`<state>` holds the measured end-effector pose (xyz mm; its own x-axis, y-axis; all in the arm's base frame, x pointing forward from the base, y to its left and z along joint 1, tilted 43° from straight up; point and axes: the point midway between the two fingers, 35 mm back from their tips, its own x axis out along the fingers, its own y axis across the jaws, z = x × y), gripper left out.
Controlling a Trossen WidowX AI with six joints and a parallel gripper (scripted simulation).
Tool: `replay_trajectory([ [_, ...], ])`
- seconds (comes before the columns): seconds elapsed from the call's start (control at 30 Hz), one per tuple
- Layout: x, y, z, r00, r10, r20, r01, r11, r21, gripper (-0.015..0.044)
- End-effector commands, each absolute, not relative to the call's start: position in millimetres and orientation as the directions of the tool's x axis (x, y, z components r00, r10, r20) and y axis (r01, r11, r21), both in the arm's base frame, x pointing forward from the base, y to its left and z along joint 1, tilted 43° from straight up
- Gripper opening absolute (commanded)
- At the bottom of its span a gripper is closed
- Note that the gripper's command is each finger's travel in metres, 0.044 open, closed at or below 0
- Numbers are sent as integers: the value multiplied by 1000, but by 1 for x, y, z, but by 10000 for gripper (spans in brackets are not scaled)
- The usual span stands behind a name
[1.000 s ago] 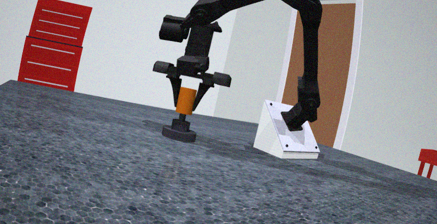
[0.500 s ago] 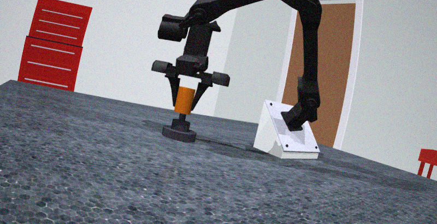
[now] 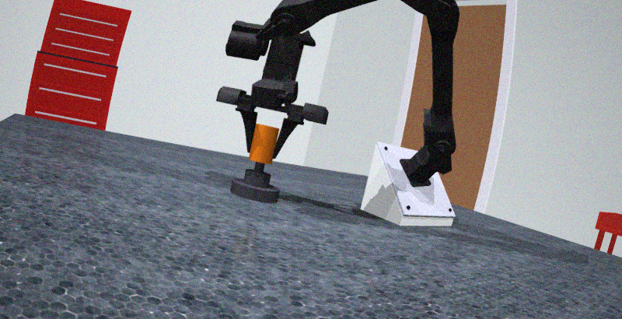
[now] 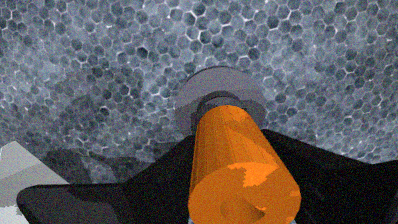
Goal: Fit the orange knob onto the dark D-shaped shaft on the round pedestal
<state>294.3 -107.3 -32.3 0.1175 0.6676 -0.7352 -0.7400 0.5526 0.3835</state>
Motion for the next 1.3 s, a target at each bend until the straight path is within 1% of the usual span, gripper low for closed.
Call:
replay_trajectory([
  [0.0, 292, -107, -33, 117, 668, -735, -742, 551, 382, 0],
  [1.27, 293, -107, -33, 117, 668, -735, -742, 551, 382, 0],
])
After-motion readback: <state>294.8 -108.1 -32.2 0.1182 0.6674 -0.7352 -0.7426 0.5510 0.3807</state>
